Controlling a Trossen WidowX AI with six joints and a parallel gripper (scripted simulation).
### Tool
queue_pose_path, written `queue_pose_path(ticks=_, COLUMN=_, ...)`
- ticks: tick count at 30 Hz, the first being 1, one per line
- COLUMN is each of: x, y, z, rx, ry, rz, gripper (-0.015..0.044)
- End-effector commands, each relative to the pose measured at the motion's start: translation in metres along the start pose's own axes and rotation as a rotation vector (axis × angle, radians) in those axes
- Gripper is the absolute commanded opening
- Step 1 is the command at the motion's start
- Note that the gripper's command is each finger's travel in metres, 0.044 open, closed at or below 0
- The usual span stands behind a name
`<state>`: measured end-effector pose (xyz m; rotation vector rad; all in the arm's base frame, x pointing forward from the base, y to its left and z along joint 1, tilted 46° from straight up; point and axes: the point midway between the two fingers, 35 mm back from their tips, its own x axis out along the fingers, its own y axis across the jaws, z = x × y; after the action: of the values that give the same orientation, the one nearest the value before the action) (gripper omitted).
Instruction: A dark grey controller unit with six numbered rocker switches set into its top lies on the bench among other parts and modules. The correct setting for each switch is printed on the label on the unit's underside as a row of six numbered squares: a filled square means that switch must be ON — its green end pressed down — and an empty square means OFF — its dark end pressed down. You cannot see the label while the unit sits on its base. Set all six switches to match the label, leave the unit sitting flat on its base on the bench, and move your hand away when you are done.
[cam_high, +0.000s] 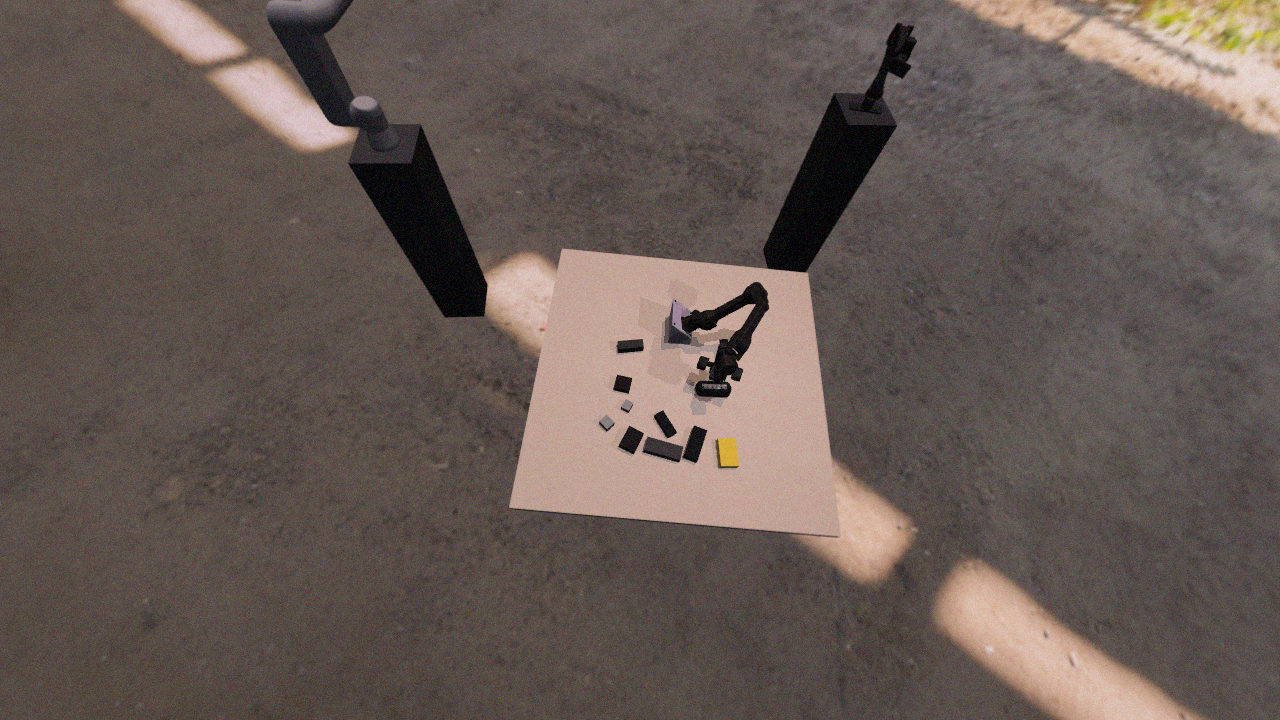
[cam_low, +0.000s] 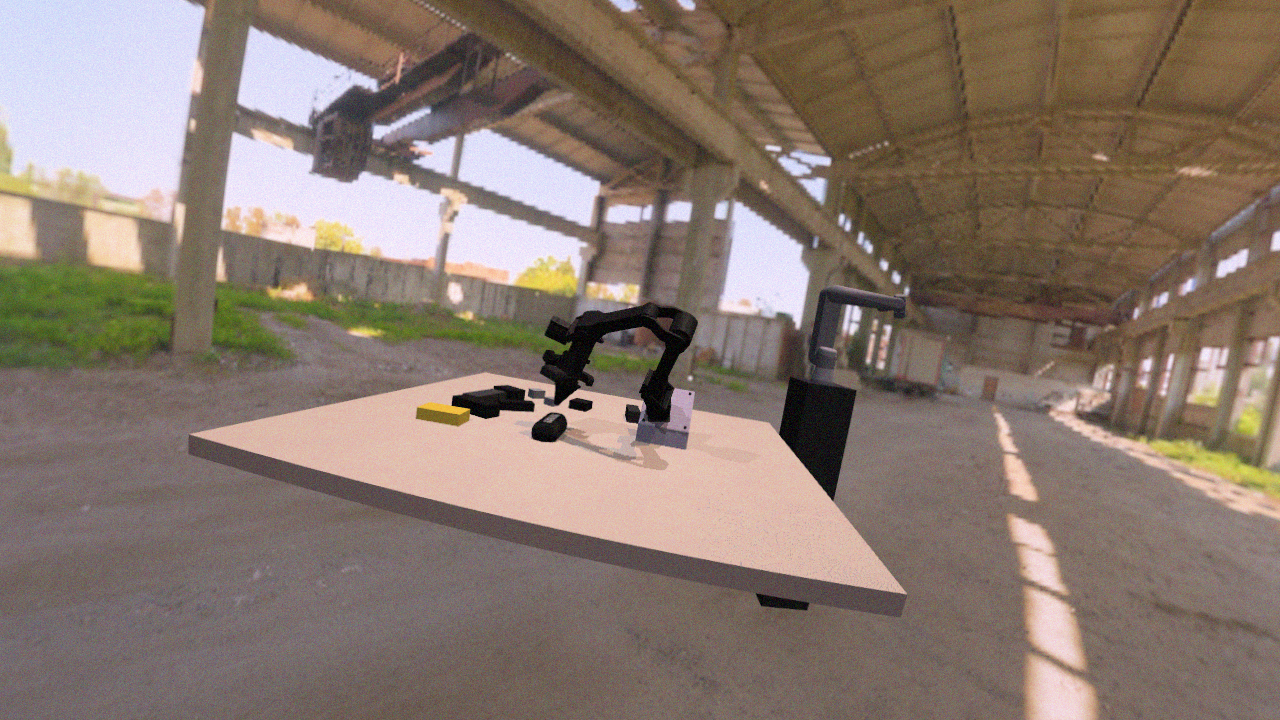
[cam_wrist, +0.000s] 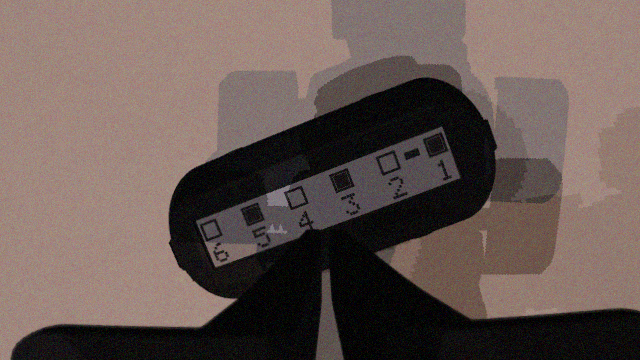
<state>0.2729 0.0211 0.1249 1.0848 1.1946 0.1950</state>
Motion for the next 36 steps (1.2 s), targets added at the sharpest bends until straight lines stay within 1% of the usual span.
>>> queue_pose_path(ticks=1, x=-0.007, y=-0.004, z=-0.007, rx=-0.383, ry=-0.078, rz=0.030, gripper=0.0000)
queue_pose_path(ticks=24, x=-0.007, y=-0.004, z=-0.007, rx=-0.383, ry=-0.078, rz=0.030, gripper=0.0000)
queue_pose_path(ticks=27, x=-0.007, y=-0.001, z=-0.006, rx=-0.321, ry=-0.064, rz=0.029, gripper=0.0079)
queue_pose_path(ticks=31, x=-0.004, y=0.013, z=-0.005, rx=0.036, ry=0.014, rz=0.006, gripper=0.0184)
queue_pose_path(ticks=36, x=0.000, y=0.031, z=-0.004, rx=0.500, ry=0.097, rz=-0.065, gripper=0.0315)
